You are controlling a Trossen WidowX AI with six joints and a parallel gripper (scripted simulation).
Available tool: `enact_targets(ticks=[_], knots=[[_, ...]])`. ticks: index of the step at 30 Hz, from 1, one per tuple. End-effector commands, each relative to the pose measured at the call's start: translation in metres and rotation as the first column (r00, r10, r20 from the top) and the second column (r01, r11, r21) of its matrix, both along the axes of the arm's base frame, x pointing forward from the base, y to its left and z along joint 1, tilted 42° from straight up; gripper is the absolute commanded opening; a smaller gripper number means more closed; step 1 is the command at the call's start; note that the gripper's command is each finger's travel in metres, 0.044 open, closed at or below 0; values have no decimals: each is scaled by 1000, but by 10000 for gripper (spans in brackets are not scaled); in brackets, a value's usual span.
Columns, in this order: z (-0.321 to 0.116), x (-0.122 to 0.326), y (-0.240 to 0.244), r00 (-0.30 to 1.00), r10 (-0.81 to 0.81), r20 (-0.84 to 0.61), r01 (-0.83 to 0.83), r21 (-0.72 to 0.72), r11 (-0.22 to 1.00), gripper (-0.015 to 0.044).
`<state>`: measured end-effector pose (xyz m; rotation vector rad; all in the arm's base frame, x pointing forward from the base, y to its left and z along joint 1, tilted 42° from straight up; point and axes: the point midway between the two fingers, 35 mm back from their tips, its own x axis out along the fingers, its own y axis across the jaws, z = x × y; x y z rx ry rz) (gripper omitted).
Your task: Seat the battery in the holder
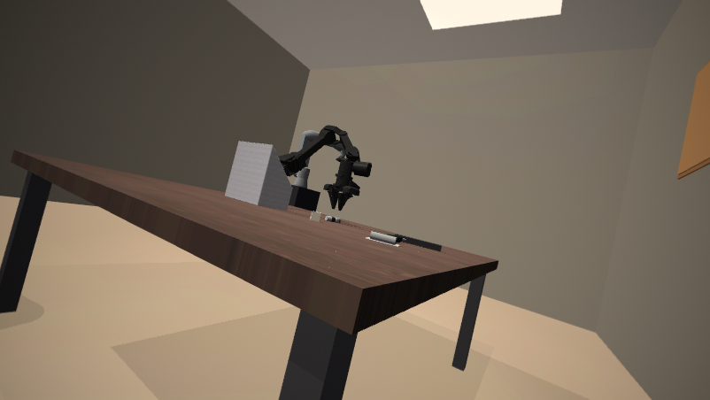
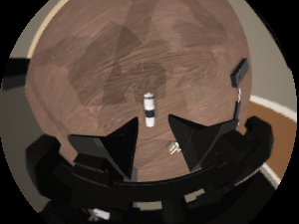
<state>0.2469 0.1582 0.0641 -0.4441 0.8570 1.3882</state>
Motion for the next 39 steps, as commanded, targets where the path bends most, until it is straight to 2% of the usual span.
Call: enact_targets(ticks=[1,28,33,39], knots=[[-8,-2,4,1000,3,-15,-3,-4,1000,223],[-38,-5,31,1000,3,-16,-3,-1,1000,223],[-38,-5,31,1000,3,-16,-3,-1,1000,92],[-38,-5,31,1000,3,-16,-3,-1,1000,61]])
